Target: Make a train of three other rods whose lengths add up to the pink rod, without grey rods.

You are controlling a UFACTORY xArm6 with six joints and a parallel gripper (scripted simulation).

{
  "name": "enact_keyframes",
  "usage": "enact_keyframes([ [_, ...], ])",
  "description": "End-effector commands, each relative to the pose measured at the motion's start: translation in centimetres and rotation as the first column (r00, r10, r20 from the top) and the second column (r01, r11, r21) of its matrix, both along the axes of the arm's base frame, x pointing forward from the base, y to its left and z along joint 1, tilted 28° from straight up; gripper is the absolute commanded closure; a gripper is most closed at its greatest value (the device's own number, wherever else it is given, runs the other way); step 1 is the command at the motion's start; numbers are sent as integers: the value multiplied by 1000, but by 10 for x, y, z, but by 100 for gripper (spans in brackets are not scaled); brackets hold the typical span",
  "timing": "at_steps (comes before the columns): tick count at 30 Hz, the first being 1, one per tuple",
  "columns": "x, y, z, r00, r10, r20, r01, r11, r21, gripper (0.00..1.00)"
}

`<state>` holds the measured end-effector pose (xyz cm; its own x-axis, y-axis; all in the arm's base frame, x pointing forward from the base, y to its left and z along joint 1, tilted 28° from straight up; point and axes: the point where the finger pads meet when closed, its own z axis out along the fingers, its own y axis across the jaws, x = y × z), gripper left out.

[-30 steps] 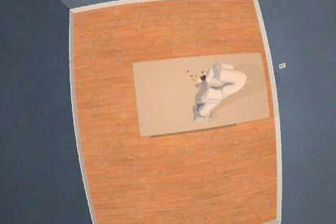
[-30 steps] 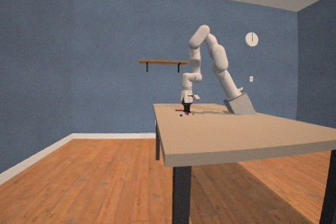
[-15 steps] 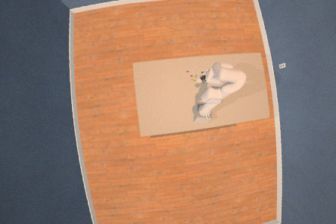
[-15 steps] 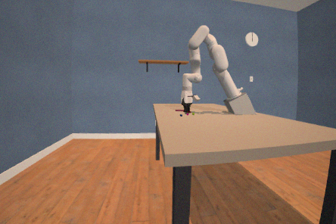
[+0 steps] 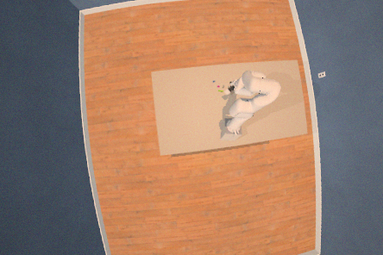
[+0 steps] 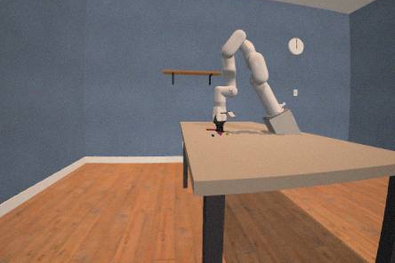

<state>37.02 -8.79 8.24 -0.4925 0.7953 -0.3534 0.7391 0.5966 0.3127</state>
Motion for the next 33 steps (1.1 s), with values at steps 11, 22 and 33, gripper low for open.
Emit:
enact_keyframes([
  [11,1,0,1,1000,0,2,0,1000,0,76],
  [22,1,0,1,1000,0,2,0,1000,0,96],
  [33,1,0,1,1000,0,2,0,1000,0,96],
])
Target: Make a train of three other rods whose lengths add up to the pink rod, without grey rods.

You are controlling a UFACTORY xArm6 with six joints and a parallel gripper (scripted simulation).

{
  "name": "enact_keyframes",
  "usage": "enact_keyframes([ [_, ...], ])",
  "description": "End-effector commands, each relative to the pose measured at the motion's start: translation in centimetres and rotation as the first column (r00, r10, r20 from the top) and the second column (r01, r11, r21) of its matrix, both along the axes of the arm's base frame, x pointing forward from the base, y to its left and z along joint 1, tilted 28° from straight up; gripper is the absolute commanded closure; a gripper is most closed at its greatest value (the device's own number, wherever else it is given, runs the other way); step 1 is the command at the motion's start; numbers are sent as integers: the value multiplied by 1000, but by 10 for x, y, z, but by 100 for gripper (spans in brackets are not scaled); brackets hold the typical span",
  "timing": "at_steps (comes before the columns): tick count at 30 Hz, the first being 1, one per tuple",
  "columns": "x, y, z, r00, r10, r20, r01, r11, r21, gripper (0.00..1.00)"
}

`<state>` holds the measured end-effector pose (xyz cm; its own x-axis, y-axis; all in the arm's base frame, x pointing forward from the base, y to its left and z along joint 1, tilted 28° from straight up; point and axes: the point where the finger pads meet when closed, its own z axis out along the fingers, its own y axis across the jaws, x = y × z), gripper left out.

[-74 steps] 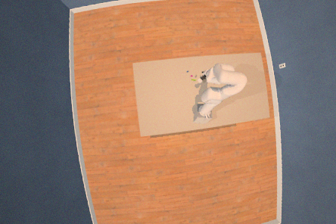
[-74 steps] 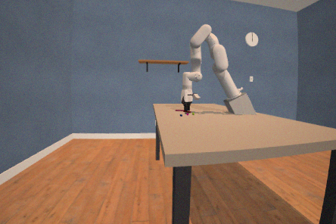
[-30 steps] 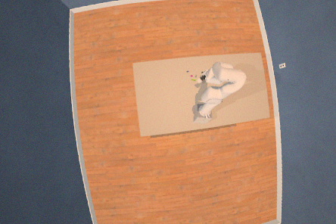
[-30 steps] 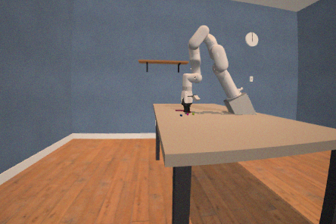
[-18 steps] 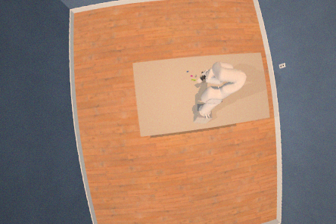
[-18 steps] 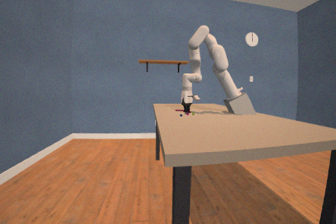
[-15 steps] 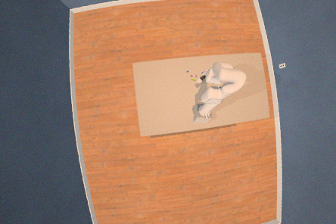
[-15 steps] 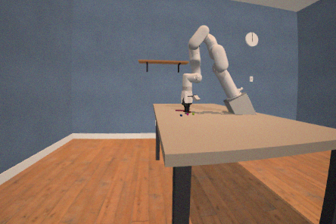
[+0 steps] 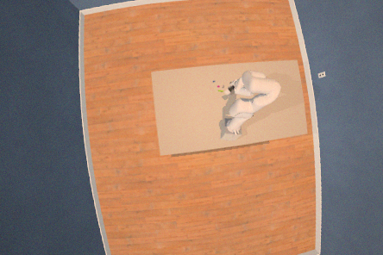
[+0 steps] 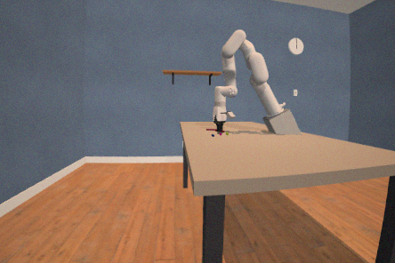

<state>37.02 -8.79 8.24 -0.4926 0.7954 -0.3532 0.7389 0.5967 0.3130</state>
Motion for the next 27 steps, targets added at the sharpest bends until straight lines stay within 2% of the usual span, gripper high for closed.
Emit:
enact_keyframes([
  [1,1,0,1,1000,0,2,0,1000,0,96],
  [19,0,0,2,1000,0,2,0,1000,0,96],
  [27,-11,3,23,1000,0,2,0,1000,0,96],
])
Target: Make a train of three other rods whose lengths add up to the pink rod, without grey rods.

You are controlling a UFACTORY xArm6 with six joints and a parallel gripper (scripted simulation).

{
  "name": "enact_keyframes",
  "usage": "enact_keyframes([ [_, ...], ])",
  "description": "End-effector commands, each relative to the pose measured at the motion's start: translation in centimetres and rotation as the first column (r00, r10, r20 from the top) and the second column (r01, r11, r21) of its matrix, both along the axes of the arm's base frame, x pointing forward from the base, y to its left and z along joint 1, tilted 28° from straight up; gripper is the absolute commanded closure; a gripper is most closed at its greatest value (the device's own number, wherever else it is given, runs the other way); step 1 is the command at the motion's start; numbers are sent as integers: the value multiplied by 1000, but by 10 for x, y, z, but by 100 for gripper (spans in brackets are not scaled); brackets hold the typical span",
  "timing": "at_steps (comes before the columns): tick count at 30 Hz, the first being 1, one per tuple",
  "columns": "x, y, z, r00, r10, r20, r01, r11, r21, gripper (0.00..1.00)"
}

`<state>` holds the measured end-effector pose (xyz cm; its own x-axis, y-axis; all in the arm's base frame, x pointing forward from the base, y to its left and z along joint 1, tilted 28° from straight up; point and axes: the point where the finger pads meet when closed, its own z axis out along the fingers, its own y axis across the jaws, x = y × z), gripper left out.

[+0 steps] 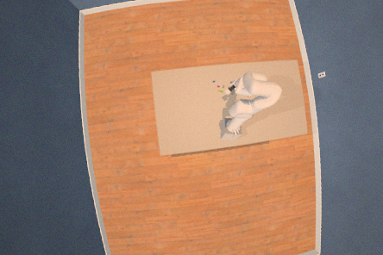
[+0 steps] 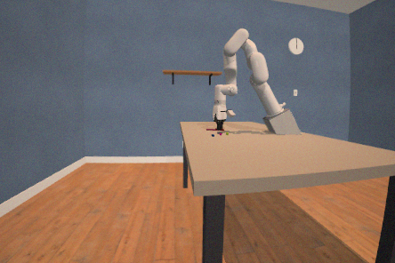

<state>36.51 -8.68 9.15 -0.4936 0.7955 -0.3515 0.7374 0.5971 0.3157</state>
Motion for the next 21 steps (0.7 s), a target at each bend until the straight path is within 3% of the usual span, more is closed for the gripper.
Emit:
enact_keyframes([
  [1,-6,1,14,1000,-2,1,2,1000,-3,96],
  [12,-36,8,70,1000,-2,1,2,1000,-3,96],
  [21,-41,9,80,1000,-2,1,2,1000,-3,96],
])
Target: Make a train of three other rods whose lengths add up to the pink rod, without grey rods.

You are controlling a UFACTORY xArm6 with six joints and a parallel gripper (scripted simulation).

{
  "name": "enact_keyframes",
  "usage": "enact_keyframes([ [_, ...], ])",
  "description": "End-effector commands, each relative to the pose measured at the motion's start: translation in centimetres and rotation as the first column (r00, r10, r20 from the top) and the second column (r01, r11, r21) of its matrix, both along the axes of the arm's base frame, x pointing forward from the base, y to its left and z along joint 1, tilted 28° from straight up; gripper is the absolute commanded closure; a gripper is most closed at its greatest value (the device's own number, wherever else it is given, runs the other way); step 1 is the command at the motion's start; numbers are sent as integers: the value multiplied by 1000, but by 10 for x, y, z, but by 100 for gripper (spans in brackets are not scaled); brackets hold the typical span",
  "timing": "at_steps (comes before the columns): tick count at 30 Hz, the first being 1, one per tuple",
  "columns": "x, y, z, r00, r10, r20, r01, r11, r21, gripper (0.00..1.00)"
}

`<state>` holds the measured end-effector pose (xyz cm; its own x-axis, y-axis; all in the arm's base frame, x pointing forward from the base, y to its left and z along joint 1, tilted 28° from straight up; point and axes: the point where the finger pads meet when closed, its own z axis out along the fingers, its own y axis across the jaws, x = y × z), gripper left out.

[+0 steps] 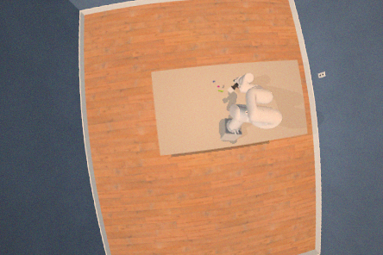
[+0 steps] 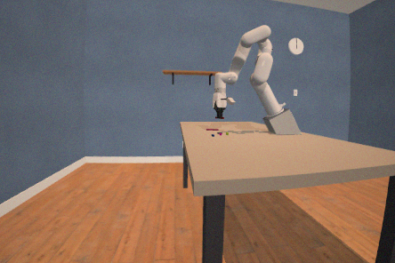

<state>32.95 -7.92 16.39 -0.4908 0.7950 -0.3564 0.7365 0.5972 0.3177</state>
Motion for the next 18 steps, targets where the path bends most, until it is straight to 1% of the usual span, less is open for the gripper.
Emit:
enact_keyframes([
  [1,-5,2,7,1000,0,-4,0,1000,0,96],
  [8,-5,2,7,1000,-2,-4,2,1000,1,96],
  [14,2,9,10,1000,-30,-5,30,999,17,96],
  [18,18,28,17,994,-106,-7,106,993,60,96],
])
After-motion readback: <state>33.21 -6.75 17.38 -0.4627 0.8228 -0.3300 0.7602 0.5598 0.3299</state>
